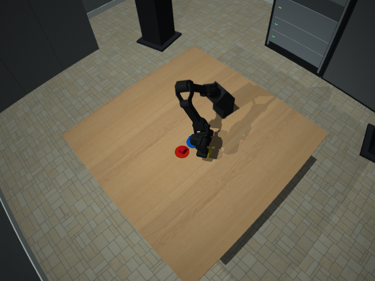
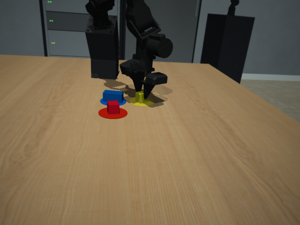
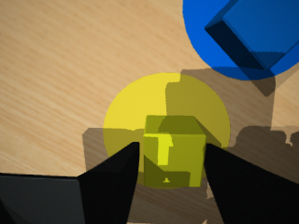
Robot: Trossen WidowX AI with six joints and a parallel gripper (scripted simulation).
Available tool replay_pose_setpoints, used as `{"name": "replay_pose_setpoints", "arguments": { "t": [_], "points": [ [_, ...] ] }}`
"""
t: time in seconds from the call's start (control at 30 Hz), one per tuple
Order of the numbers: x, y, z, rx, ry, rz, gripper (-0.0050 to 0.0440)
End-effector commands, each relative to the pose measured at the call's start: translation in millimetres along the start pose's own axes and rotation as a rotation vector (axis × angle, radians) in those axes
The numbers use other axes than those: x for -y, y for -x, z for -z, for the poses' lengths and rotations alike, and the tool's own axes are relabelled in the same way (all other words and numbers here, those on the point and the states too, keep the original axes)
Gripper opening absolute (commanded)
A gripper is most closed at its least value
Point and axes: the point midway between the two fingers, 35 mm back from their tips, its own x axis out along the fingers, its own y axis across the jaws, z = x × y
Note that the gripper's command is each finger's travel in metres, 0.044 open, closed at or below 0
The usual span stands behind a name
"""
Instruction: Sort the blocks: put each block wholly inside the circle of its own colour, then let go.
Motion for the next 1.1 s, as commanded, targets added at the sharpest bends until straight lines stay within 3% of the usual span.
{"name": "replay_pose_setpoints", "arguments": {
  "t": [0.0, 0.2, 0.43, 0.73, 1.07],
  "points": [
    [-5.4, 4.8, -1.1, 0.000, -0.006, -0.020, 0.0195],
    [-14.0, 17.2, -1.5, 0.004, -0.008, -0.036, 0.0195],
    [-21.0, 73.9, 0.8, -0.002, -0.021, -0.055, 0.0195],
    [-10.9, 110.8, -1.3, -0.002, -0.017, -0.037, 0.0195],
    [-5.5, 110.9, -1.0, -0.003, -0.008, -0.021, 0.0195]
  ]
}}
